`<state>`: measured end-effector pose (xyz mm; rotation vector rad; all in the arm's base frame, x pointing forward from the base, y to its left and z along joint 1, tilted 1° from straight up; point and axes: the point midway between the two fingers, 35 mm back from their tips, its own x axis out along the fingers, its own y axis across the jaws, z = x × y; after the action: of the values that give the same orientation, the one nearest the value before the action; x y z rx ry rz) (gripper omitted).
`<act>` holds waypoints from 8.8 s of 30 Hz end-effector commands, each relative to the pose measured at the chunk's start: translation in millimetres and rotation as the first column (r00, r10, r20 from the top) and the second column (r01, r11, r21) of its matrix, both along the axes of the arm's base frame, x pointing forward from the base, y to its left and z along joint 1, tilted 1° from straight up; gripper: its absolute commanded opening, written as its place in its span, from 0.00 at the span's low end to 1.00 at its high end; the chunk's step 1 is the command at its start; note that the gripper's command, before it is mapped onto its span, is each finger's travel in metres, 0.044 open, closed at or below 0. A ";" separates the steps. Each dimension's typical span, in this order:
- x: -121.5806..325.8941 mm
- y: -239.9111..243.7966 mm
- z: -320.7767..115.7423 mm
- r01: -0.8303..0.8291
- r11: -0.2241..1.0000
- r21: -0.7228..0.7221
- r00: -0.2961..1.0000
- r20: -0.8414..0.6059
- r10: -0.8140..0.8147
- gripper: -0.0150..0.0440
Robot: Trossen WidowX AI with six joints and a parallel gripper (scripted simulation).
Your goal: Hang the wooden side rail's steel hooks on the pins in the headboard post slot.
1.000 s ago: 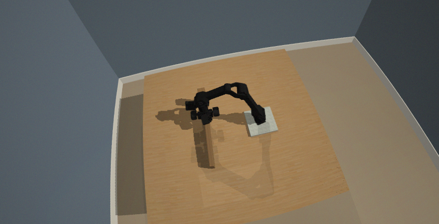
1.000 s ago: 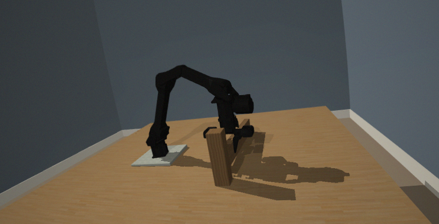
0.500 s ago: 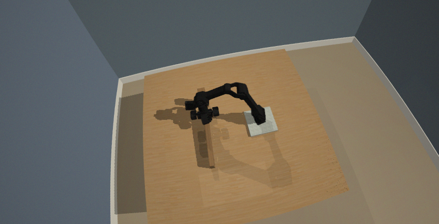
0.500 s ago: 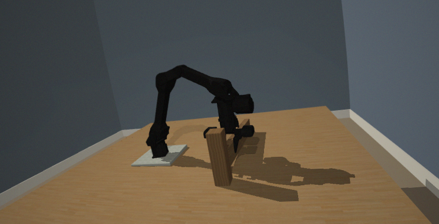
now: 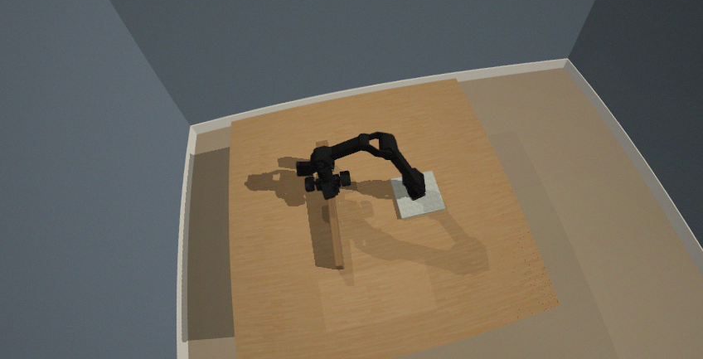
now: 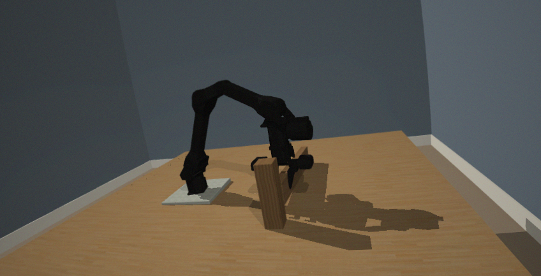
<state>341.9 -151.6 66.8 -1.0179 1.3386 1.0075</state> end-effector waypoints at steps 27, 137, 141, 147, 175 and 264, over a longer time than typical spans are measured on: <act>-0.4 -5.3 2.6 0.001 1.000 -0.009 1.000 0.014 -0.001 0.25; -3.8 -15.9 3.8 0.001 1.000 -0.010 1.000 0.013 -0.001 0.25; -3.5 -16.2 4.1 0.001 1.000 -0.010 1.000 0.013 -0.001 0.25; -3.2 -16.8 4.6 0.001 1.000 -0.010 1.000 0.013 -0.001 0.25; -1.4 -19.5 5.8 0.001 1.000 -0.010 1.000 0.013 -0.001 0.25; -6.3 -28.4 3.9 0.001 1.000 -0.011 1.000 0.013 -0.001 0.25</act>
<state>335.7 -178.8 66.4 -1.0193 1.3372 0.9996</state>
